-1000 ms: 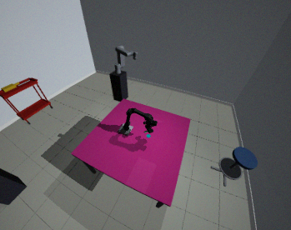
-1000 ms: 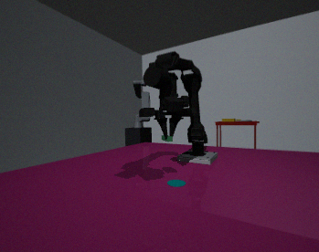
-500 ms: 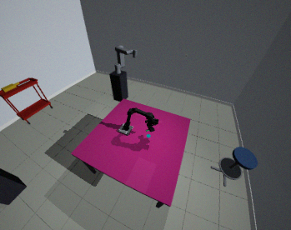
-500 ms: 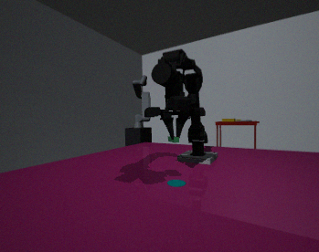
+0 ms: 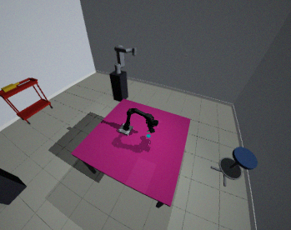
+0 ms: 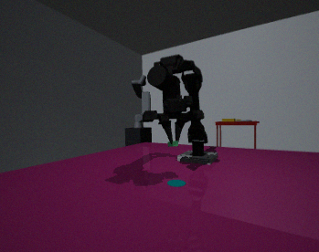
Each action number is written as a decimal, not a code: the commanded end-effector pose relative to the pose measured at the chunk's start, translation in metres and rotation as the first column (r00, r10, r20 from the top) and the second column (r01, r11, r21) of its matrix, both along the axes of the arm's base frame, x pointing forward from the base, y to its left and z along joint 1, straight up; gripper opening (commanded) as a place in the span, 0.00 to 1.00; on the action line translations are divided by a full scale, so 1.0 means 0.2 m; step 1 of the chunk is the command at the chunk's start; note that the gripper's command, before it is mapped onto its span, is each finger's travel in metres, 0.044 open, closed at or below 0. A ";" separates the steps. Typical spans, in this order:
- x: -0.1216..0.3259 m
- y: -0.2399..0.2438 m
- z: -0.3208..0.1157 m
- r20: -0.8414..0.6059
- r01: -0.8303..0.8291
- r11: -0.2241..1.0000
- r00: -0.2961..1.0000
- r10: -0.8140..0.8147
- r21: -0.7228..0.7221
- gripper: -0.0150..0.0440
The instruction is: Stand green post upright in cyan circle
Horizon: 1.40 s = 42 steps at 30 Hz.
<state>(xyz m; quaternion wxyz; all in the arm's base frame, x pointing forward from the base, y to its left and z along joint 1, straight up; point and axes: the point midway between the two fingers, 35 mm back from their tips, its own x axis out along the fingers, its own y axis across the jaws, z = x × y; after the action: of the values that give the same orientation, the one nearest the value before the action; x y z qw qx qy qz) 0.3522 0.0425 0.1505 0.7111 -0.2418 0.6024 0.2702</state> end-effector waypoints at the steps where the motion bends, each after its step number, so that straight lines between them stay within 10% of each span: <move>1: 0.01 0.00 -0.02 0.011 0.017 1.000 1.000 -0.017 0.024 0.29; 42: 0.16 -0.01 -0.11 0.194 0.092 0.963 0.970 -0.144 0.254 0.29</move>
<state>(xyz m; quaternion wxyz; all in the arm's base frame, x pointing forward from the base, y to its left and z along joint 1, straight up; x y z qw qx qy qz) 0.3837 0.0401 0.1305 0.8060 -0.1526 0.5036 0.2711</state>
